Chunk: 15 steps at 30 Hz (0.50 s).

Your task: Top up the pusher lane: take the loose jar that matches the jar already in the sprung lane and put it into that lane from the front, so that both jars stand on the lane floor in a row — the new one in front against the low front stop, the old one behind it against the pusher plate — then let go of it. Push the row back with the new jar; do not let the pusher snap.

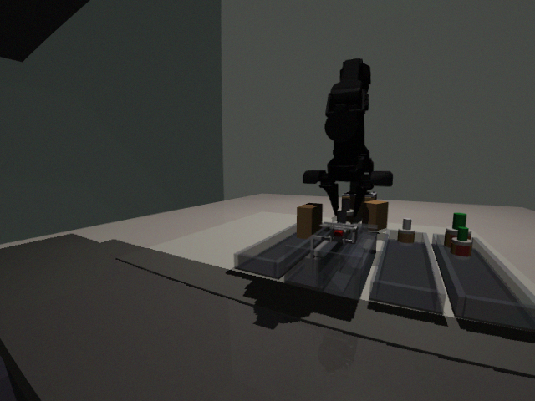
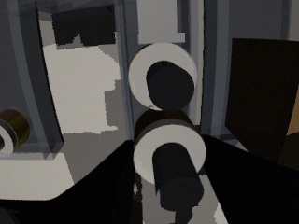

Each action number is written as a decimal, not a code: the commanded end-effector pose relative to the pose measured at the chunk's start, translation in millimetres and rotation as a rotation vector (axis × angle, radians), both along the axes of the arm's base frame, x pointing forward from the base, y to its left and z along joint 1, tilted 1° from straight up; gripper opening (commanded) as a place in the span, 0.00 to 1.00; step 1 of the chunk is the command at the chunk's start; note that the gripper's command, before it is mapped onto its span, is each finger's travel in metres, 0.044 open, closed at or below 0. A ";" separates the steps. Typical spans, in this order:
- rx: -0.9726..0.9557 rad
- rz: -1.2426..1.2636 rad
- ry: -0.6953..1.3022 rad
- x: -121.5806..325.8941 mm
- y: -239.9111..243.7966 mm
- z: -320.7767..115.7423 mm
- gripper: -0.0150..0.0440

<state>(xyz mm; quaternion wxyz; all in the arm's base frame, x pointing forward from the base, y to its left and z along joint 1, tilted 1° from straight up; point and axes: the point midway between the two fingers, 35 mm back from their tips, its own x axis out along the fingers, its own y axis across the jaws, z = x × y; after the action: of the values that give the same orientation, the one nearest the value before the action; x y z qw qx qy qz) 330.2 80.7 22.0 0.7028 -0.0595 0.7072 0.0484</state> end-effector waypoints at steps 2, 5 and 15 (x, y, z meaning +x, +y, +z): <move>0.008 0.004 -0.027 8.2 1.5 3.2 0.25; 0.008 0.004 -0.027 8.6 1.6 3.3 0.25; 0.008 0.004 -0.027 9.9 1.8 3.3 0.25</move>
<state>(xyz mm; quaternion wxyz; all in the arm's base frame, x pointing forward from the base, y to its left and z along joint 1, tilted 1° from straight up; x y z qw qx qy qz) 332.2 81.0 22.1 0.7029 -0.0594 0.7072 0.0484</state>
